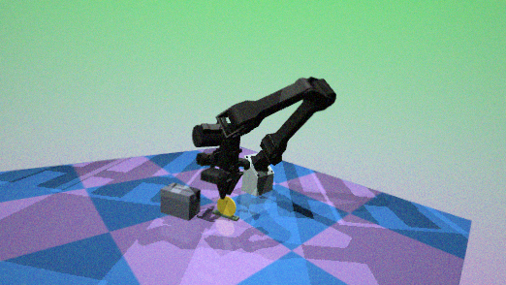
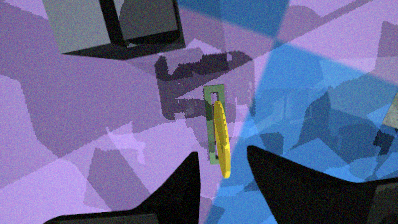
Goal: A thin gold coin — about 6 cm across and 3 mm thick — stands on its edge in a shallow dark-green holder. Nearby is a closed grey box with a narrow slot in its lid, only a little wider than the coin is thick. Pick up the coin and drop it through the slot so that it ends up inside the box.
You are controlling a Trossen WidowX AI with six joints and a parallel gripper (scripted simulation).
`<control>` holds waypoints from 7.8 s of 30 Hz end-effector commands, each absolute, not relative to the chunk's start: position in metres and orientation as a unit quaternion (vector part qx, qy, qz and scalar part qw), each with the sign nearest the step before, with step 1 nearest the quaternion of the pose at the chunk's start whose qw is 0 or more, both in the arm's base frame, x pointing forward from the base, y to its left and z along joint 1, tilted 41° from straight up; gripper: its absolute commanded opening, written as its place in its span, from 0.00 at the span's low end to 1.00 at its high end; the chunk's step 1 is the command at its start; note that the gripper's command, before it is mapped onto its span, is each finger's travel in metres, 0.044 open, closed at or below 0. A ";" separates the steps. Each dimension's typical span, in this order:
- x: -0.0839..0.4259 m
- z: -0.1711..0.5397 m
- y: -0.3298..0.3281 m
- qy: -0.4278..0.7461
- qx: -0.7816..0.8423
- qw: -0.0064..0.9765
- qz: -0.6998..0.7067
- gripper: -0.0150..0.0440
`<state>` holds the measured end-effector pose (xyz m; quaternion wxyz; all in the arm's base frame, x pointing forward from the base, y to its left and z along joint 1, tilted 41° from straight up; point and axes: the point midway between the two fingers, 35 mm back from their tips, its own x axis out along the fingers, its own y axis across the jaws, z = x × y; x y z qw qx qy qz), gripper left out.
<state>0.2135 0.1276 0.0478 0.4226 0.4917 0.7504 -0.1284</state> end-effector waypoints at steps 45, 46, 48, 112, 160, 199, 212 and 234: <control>0.200 0.008 0.162 0.754 0.493 0.416 -0.129 0.25; 0.200 0.008 0.162 0.754 0.493 0.416 -0.129 0.25; 0.201 0.008 0.162 0.753 0.493 0.416 -0.129 0.25; 0.248 0.069 0.092 0.757 0.474 0.438 -0.099 0.25; 0.326 0.020 0.054 0.755 0.475 0.442 -0.097 0.25; 0.328 0.014 0.052 0.754 0.476 0.441 -0.098 0.25; 0.327 0.008 0.057 0.754 0.477 0.441 -0.099 0.25; 0.325 0.002 0.062 0.754 0.475 0.443 -0.098 0.34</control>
